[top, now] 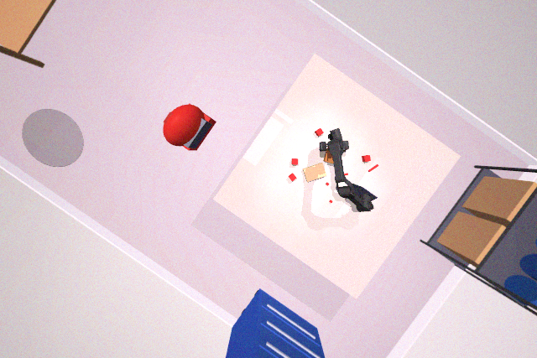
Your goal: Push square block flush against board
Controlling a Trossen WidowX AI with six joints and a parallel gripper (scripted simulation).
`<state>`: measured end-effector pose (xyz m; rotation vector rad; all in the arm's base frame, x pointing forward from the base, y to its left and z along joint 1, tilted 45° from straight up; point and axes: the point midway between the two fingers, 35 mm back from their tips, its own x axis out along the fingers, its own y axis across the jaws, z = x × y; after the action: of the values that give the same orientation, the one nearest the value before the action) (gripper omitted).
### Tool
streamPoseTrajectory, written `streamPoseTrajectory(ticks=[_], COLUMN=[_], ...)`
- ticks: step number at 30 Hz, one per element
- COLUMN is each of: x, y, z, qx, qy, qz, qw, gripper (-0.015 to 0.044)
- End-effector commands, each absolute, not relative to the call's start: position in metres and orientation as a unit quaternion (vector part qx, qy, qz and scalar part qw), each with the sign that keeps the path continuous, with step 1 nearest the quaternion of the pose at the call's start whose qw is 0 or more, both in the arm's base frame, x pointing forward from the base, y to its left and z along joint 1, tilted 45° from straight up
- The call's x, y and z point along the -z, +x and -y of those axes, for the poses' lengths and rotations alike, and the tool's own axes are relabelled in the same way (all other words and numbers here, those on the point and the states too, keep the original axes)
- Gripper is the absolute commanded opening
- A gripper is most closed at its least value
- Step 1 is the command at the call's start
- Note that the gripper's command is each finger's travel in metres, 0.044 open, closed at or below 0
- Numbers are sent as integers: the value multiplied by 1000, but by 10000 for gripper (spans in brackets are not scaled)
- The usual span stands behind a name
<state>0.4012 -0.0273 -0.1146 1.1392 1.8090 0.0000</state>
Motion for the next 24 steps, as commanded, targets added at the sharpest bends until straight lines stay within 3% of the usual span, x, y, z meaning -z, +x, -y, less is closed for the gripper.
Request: streamPoseTrajectory(ticks=[1, 12, 17, 24], x=[120, 128, 165, 167], y=[399, 395, 390, 390], z=[35, 43, 6, 4], qx=[53, 121, 120, 120], qy=[499, 538, 538, 538], qz=[-740, -732, -732, -732], qw=[449, 401, 400, 400], gripper=[0, 0, 0, 0])
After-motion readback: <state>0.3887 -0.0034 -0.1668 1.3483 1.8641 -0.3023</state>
